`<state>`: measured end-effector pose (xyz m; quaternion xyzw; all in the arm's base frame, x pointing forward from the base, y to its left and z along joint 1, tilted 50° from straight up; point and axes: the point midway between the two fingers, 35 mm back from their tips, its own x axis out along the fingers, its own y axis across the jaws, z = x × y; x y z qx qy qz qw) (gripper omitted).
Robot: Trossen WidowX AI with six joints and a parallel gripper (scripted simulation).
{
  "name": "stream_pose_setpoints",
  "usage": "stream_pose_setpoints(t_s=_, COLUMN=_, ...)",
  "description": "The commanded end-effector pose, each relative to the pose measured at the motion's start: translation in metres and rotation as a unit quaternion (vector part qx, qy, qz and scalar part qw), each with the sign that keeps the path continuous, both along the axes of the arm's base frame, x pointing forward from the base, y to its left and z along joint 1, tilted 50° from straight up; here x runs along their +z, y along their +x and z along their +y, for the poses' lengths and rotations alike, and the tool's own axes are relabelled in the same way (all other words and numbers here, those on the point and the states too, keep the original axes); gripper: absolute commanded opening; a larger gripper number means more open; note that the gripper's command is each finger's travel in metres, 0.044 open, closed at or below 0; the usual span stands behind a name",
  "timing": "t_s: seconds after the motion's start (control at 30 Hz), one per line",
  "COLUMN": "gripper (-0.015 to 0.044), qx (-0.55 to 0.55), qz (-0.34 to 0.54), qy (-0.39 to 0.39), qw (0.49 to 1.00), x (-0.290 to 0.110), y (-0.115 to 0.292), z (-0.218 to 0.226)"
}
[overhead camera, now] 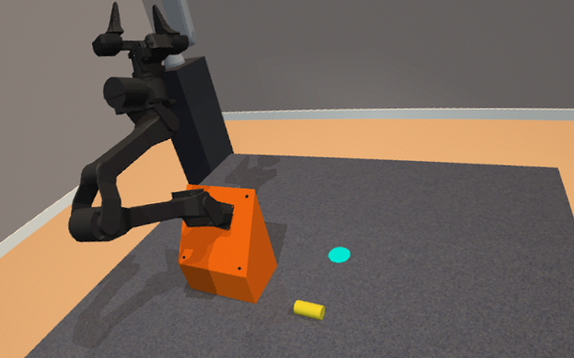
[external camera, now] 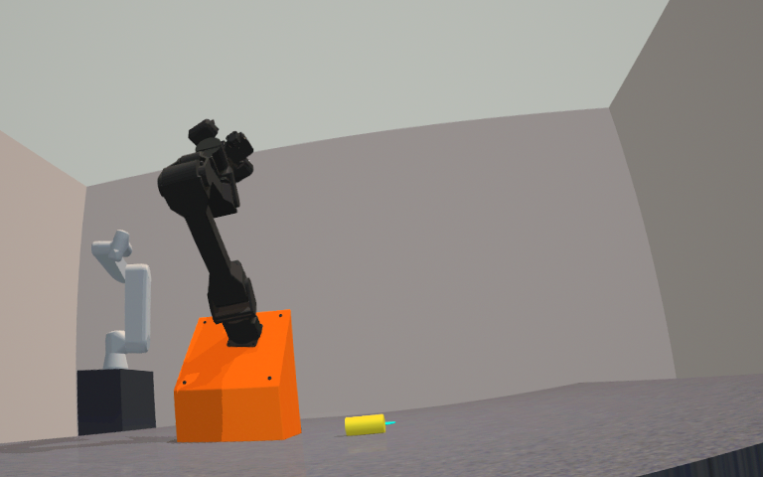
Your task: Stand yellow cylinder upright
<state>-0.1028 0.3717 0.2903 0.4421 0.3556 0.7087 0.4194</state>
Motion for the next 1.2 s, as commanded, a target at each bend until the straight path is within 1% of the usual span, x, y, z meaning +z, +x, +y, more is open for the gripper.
stream_pose_setpoints(t_s=0.0, gripper=0.0374, qx=-0.001, qz=-0.001, qy=-0.001, qw=1.0, x=0.0, y=0.001, z=0.0)
stream_pose_setpoints(t_s=0.07, gripper=0.0321, qx=-0.013, qz=-0.005, qy=-0.008, qw=1.0, x=-0.004, y=0.007, z=0.004)
stream_pose_setpoints(t_s=0.1, gripper=0.0309, qx=-0.024, qz=-0.008, qy=-0.015, qw=1.0, x=-0.007, y=0.013, z=0.007)
stream_pose_setpoints(t_s=0.33, gripper=0.0309, qx=-0.14, qz=-0.044, qy=-0.094, qw=0.985, x=-0.044, y=0.084, z=0.03)
stream_pose_setpoints(t_s=0.47, gripper=0.0309, qx=-0.203, qz=-0.062, qy=-0.142, qw=0.967, x=-0.066, y=0.126, z=0.034)
stream_pose_setpoints(t_s=0.57, gripper=0.0309, qx=-0.237, qz=-0.074, qy=-0.17, qw=0.954, x=-0.078, y=0.149, z=0.035)
stream_pose_setpoints(t_s=0.87, gripper=0.0309, qx=-0.354, qz=-0.125, qy=-0.289, qw=0.88, x=-0.125, y=0.234, z=0.018)
stream_pose_setpoints(t_s=1.17, gripper=0.0309, qx=-0.439, qz=-0.163, qy=-0.416, qw=0.779, x=-0.169, y=0.31, z=-0.026)
